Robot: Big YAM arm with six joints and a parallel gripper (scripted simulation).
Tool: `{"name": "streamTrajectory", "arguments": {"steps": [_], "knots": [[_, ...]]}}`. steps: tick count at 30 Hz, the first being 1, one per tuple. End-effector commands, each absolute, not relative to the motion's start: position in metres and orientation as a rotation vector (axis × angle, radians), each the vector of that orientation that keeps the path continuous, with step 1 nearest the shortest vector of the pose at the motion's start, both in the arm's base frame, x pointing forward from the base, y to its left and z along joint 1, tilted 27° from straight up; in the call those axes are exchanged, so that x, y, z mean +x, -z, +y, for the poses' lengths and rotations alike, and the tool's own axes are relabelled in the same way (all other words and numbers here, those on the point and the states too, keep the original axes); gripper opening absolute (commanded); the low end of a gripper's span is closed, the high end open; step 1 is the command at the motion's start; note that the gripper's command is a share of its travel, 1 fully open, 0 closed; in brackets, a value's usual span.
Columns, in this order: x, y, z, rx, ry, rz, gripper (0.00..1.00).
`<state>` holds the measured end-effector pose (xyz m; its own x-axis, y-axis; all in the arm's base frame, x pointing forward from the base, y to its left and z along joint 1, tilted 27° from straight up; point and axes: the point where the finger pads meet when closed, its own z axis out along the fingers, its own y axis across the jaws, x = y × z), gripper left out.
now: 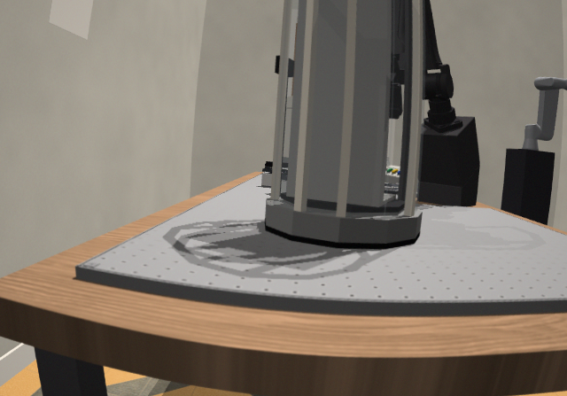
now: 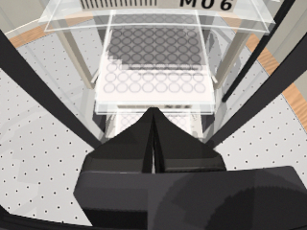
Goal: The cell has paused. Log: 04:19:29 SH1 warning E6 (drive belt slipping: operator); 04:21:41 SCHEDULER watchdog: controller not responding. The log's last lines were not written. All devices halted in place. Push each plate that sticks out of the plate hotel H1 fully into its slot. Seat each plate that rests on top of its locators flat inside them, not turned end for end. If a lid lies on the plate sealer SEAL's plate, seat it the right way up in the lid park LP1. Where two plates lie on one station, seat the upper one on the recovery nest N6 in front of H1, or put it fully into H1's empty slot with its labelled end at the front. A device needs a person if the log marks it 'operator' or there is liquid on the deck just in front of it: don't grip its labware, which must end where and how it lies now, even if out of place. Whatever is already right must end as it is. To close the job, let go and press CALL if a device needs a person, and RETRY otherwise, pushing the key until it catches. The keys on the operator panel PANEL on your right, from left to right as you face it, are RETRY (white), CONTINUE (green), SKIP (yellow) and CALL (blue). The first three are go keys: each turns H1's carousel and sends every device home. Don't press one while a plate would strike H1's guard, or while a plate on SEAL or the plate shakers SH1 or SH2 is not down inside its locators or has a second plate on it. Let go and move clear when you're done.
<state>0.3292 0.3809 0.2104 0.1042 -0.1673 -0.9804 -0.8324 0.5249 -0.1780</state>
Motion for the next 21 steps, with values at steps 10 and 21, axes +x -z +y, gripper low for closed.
{"name": "streamTrajectory", "arguments": {"steps": [10,21], "knots": [[0.336,-0.241,0.388,-0.897,-0.635,1.347,0.00],[0.326,-0.222,0.365,-0.900,-0.626,1.373,0.00]]}}
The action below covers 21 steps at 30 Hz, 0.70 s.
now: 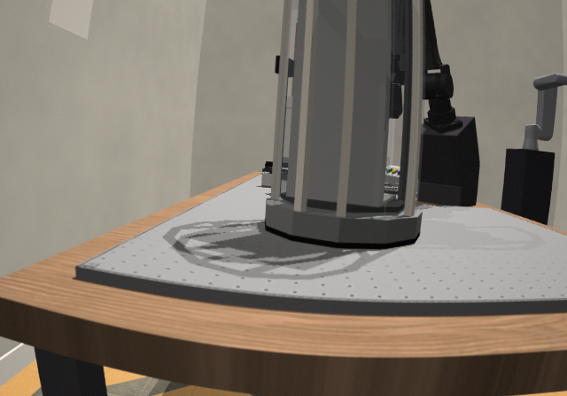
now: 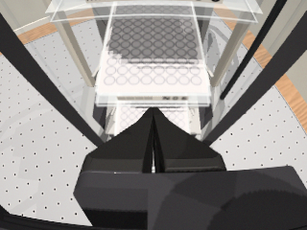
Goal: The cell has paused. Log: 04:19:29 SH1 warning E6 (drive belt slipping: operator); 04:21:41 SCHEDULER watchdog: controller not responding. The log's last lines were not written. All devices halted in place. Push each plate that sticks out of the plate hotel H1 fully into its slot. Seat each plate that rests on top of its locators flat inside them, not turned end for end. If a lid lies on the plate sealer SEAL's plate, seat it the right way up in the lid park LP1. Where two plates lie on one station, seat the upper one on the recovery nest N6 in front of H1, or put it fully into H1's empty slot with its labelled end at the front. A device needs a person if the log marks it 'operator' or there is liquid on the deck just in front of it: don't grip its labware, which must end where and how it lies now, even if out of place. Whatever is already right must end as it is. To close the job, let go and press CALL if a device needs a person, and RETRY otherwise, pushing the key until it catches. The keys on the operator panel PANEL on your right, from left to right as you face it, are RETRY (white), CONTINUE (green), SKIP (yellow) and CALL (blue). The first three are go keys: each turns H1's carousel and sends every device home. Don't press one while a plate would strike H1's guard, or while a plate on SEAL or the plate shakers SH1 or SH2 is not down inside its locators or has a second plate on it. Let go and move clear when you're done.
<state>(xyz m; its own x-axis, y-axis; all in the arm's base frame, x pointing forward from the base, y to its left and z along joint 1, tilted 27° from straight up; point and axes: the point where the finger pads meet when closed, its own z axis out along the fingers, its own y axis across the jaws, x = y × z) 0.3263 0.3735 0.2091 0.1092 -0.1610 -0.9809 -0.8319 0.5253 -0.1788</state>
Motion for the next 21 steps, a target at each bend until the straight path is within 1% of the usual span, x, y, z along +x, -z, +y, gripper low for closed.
{"name": "streamTrajectory", "arguments": {"steps": [1,21], "knots": [[0.325,-0.221,0.364,-0.900,-0.626,1.373,0.00],[0.312,-0.207,0.341,-0.908,-0.621,1.370,0.00]]}}
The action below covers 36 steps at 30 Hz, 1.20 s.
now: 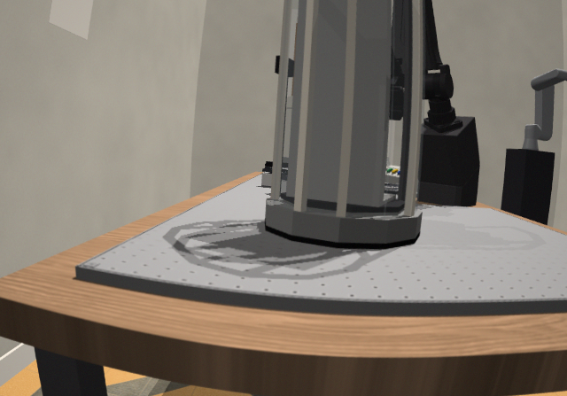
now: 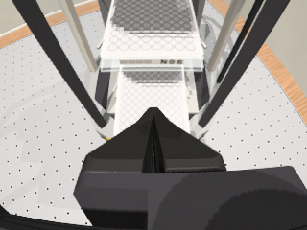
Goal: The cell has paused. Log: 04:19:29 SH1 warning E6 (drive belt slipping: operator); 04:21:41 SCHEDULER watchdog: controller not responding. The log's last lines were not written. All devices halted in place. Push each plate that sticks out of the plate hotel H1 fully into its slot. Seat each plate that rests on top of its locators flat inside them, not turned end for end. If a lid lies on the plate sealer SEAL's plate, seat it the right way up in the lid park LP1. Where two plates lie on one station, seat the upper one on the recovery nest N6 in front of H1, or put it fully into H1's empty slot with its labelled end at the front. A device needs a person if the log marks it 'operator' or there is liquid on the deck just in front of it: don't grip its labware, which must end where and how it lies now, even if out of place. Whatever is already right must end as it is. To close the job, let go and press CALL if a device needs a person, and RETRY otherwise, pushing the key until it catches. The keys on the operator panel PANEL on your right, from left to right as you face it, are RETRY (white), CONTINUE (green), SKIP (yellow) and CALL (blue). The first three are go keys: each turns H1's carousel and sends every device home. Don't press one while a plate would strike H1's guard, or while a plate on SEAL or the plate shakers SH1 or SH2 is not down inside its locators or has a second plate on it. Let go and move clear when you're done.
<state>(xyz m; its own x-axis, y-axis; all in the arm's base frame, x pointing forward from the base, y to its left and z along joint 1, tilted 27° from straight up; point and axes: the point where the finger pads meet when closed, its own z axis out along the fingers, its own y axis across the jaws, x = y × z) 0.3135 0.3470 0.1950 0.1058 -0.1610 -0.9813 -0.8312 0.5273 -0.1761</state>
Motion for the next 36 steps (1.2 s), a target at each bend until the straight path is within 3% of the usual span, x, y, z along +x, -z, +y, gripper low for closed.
{"name": "streamTrajectory", "arguments": {"steps": [1,36], "knots": [[0.311,-0.207,0.340,-0.908,-0.621,1.370,0.00],[0.290,-0.183,0.298,-0.919,-0.606,1.365,0.00]]}}
